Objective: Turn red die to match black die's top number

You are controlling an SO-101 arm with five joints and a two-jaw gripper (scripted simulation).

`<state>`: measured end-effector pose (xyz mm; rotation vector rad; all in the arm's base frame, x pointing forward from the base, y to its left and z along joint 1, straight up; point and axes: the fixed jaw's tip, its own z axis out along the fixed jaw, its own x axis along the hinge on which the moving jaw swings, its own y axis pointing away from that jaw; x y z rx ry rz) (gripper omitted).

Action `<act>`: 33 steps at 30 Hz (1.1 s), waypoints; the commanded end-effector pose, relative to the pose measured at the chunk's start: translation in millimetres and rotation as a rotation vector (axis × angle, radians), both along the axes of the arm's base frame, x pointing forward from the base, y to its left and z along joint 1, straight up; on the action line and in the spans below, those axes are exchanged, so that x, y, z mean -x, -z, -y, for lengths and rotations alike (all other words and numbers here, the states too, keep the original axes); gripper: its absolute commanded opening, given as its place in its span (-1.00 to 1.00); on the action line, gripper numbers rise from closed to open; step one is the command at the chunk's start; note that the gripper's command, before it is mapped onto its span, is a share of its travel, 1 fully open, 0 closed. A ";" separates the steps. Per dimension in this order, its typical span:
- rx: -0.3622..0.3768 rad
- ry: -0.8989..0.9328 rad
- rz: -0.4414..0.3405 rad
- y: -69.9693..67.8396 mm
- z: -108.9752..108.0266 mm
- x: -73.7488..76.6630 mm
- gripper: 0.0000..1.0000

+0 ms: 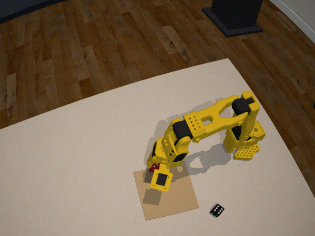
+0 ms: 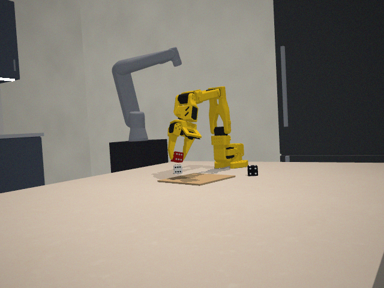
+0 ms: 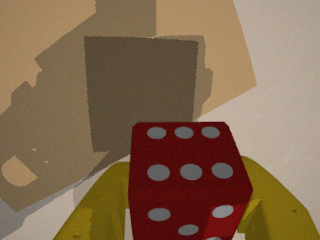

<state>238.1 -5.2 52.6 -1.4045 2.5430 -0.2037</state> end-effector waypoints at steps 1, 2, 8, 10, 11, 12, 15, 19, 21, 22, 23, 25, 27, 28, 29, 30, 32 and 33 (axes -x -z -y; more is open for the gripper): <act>-0.019 0.046 0.139 -13.0 -4.1 -14.3 -1.00; -0.026 0.061 0.157 -12.1 -5.2 -16.1 -1.00; -0.089 0.162 0.280 -7.2 -13.4 -27.1 -1.00; -0.103 0.180 0.302 -6.6 -15.0 -28.8 -1.00; -0.103 0.180 0.302 -6.6 -15.0 -28.8 -1.00; -0.117 0.199 0.325 -6.1 -16.6 -30.4 -1.00; -0.168 0.254 0.393 -5.0 -21.7 -34.7 -1.00; -0.248 0.326 0.485 -5.0 -28.8 -38.7 -1.00; -0.292 0.360 0.528 -5.6 -32.3 -39.9 -1.00; -0.315 0.377 0.549 -6.1 -34.1 -40.2 -1.00; -0.339 0.393 0.570 -6.7 -35.8 -40.4 -1.00; -0.387 0.423 0.608 -8.1 -39.0 -40.3 -1.00; -0.412 0.438 0.627 -8.9 -40.6 -40.1 -1.00; -0.412 0.438 0.627 -8.9 -40.6 -40.1 -1.00; -0.436 0.452 0.644 -9.7 -42.1 -39.7 -1.00; -0.461 0.465 0.661 -10.7 -43.6 -39.3 -1.00; -0.509 0.489 0.692 -12.7 -46.3 -38.0 -1.00; -0.533 0.500 0.706 -13.7 -47.6 -37.3 -1.00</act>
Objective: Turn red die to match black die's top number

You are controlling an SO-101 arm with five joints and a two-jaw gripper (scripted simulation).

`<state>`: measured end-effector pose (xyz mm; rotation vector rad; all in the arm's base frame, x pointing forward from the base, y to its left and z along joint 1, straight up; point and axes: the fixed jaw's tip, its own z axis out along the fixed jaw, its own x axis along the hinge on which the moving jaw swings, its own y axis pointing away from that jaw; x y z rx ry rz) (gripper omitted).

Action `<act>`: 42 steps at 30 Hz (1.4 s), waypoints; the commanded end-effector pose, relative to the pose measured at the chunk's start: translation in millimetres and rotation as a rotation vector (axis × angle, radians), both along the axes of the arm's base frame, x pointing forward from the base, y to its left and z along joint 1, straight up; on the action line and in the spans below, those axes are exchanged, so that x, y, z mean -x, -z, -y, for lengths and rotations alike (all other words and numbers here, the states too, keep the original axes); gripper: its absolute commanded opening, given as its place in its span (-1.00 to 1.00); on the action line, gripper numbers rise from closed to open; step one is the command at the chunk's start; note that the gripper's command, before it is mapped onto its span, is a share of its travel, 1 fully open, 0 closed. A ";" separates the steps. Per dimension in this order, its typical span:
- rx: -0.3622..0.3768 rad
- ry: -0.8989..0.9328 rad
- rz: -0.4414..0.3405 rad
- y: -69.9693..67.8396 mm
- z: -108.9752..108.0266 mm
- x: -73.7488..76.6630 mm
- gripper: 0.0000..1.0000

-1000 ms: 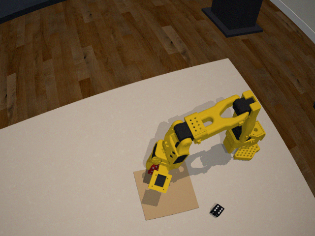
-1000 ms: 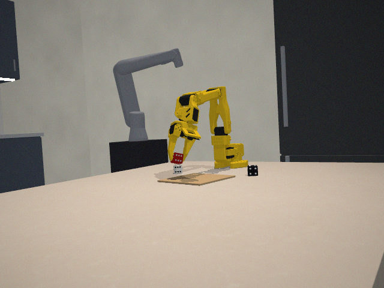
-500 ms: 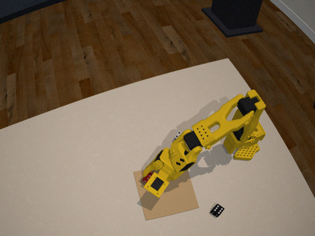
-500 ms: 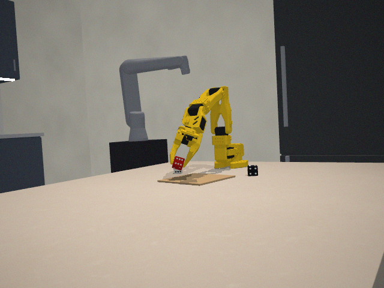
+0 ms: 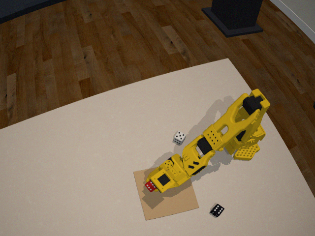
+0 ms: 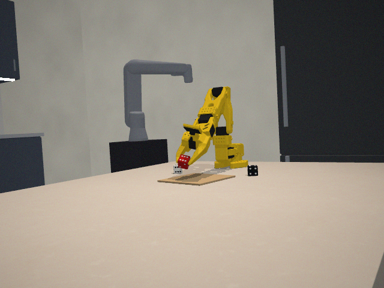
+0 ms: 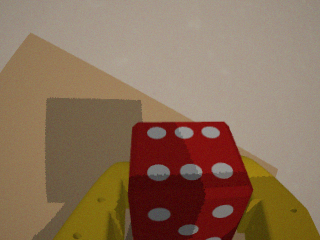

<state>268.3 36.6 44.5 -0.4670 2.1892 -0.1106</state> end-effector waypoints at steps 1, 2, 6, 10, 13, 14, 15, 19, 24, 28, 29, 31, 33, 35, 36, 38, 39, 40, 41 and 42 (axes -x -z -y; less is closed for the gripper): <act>-0.096 0.029 0.150 -22.9 -7.0 -6.2 -1.00; -0.117 0.036 0.166 -24.0 -8.1 -5.4 -1.00; -0.193 0.057 0.220 -28.1 -11.8 -1.6 -1.00; -0.252 0.071 0.260 -31.7 -14.5 1.9 -1.00; -0.264 0.073 0.268 -32.4 -15.0 2.6 -1.00; -0.275 0.075 0.275 -33.1 -15.4 3.3 -1.00; -0.285 0.077 0.281 -33.7 -15.8 4.0 -1.00; -0.312 0.082 0.298 -35.5 -16.8 5.8 -1.00; -0.324 0.083 0.305 -36.3 -17.3 6.7 -1.00; -0.325 0.084 0.306 -36.3 -17.3 6.8 -1.00; -0.325 0.084 0.306 -36.3 -17.3 6.8 -1.00; -0.325 0.084 0.306 -36.3 -17.3 6.8 -1.00; -0.325 0.084 0.306 -36.3 -17.3 6.8 -1.00; -0.325 0.084 0.306 -36.3 -17.3 6.8 -1.00; -0.325 0.084 0.306 -36.3 -17.3 6.8 -1.00; -0.325 0.084 0.306 -36.3 -17.3 6.8 -1.00; -0.325 0.084 0.306 -36.3 -17.3 6.8 -1.00; -0.325 0.084 0.306 -36.3 -17.3 6.8 -1.00; -0.325 0.084 0.306 -36.3 -17.3 6.8 -1.00; -0.325 0.084 0.306 -36.3 -17.3 6.8 -1.00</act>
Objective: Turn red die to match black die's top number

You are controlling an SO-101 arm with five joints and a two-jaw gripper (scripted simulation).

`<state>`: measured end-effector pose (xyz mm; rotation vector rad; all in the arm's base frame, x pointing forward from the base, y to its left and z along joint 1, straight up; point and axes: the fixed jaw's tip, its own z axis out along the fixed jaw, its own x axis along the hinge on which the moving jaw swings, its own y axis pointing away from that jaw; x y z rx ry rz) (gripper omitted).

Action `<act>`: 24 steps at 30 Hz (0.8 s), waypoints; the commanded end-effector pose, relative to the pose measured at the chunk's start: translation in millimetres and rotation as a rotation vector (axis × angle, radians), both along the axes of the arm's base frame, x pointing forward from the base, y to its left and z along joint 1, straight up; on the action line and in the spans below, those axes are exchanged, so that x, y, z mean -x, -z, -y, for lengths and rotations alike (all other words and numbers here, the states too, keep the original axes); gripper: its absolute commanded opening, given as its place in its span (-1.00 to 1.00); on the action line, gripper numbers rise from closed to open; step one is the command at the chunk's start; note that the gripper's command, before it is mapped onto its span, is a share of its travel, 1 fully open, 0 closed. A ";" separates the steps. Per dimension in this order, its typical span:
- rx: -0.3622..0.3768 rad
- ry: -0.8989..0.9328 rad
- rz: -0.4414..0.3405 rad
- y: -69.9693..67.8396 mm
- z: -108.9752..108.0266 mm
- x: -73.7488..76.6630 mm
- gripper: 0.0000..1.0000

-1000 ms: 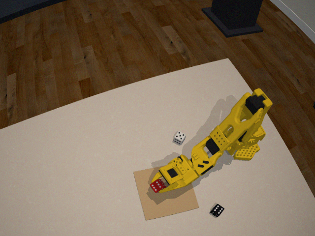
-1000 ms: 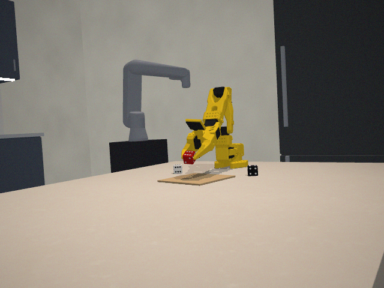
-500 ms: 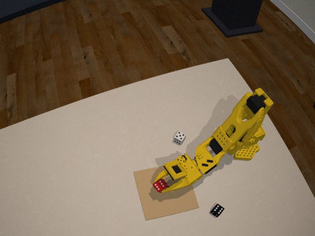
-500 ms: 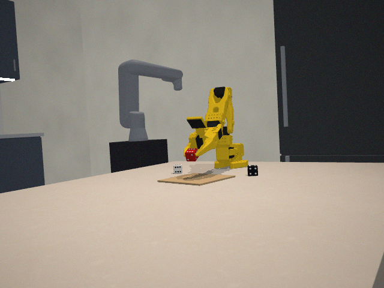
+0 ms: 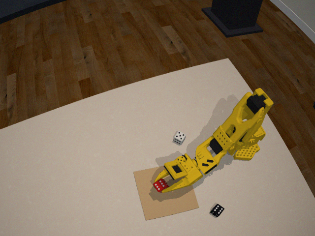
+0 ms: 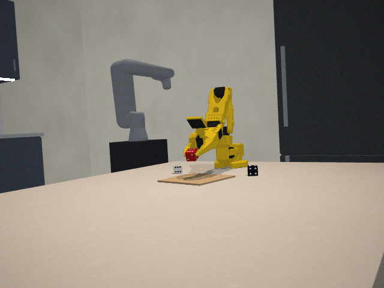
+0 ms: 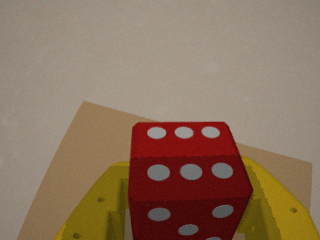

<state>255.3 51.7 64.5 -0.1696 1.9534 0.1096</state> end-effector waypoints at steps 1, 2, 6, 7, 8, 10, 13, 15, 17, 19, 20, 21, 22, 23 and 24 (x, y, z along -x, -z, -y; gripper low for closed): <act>-0.018 -0.003 0.073 -16.4 -2.3 -6.3 -1.00; -0.018 -0.003 0.073 -16.4 -2.3 -6.3 -1.00; -0.027 -0.007 0.072 -15.0 -4.1 -5.3 -1.00; -0.027 -0.007 0.072 -15.0 -4.1 -5.3 -1.00; -0.027 -0.007 0.072 -15.0 -4.1 -5.3 -1.00; -0.027 -0.007 0.072 -15.0 -4.1 -5.3 -1.00; -0.027 -0.007 0.072 -15.0 -4.1 -5.3 -1.00; -0.027 -0.007 0.072 -15.0 -4.1 -5.3 -1.00; -0.027 -0.007 0.072 -15.0 -4.1 -5.3 -1.00; -0.027 -0.007 0.072 -15.0 -4.1 -5.3 -1.00; -0.027 -0.007 0.072 -15.0 -4.1 -5.3 -1.00; -0.027 -0.007 0.072 -15.0 -4.1 -5.3 -1.00; -0.027 -0.007 0.072 -15.0 -4.1 -5.3 -1.00; -0.027 -0.007 0.072 -14.9 -4.1 -5.3 -1.00; -0.027 -0.007 0.072 -14.7 -4.1 -5.3 -1.00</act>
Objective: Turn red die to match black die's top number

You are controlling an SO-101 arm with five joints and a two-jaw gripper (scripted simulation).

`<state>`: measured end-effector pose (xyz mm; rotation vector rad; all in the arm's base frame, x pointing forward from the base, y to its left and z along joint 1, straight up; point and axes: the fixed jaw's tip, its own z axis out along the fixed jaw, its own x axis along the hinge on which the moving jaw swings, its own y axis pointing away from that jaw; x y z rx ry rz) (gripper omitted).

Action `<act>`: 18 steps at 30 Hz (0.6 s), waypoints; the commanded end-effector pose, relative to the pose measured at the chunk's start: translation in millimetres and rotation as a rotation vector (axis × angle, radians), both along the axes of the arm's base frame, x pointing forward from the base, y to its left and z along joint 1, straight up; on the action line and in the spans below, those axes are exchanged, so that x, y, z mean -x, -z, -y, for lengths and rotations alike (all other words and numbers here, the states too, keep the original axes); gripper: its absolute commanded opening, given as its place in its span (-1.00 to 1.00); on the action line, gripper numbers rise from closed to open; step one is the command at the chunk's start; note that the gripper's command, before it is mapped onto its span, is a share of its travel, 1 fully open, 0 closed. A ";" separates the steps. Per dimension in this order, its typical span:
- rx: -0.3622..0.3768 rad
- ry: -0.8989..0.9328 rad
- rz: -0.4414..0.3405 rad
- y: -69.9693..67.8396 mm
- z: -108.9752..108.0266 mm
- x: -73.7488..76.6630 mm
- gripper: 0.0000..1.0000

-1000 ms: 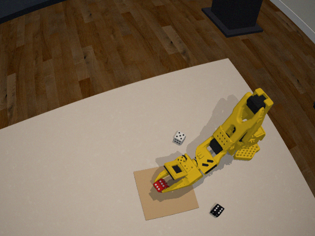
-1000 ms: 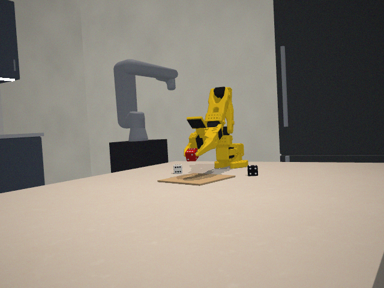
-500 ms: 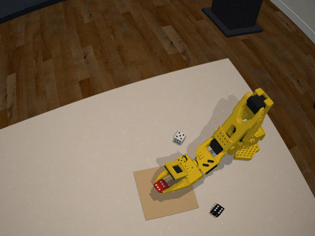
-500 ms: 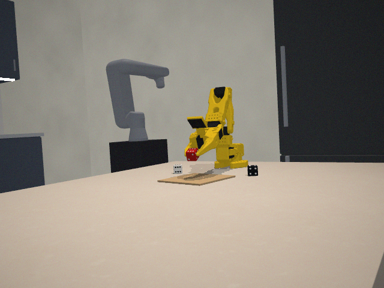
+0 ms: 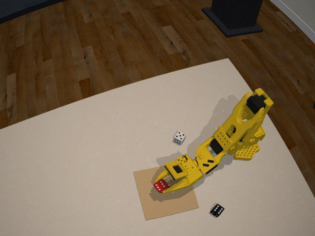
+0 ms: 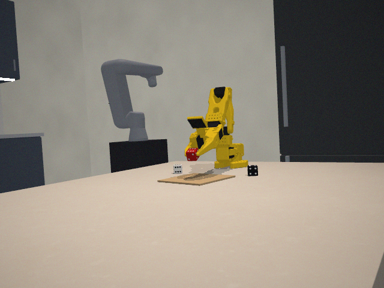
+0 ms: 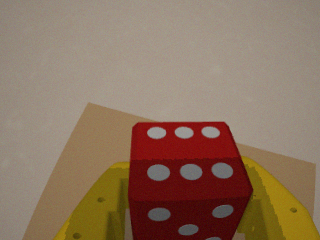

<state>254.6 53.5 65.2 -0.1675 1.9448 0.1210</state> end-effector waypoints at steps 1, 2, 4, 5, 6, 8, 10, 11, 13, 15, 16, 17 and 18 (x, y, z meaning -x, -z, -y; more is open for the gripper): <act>-0.017 -0.003 0.064 -13.5 -2.3 -6.0 -1.00; -0.017 -0.003 0.064 -13.0 -2.3 -6.0 -1.00; -0.017 -0.003 0.064 -11.6 -2.3 -6.1 -1.00; -0.017 -0.003 0.064 -10.8 -2.3 -6.2 -1.00; -0.017 -0.003 0.064 -10.0 -2.3 -6.2 -1.00; -0.017 -0.003 0.064 -8.8 -2.3 -6.3 -1.00; -0.017 -0.003 0.064 -8.2 -2.3 -6.3 -1.00; -0.017 -0.003 0.064 -8.1 -2.3 -6.3 -1.00; -0.017 -0.003 0.064 -8.1 -2.3 -6.3 -1.00; -0.017 -0.003 0.064 -8.1 -2.3 -6.3 -1.00; -0.017 -0.003 0.064 -7.9 -2.3 -6.3 -1.00; -0.017 -0.003 0.064 -7.7 -2.3 -6.3 -1.00; -0.017 -0.003 0.064 -7.3 -2.3 -6.3 -1.00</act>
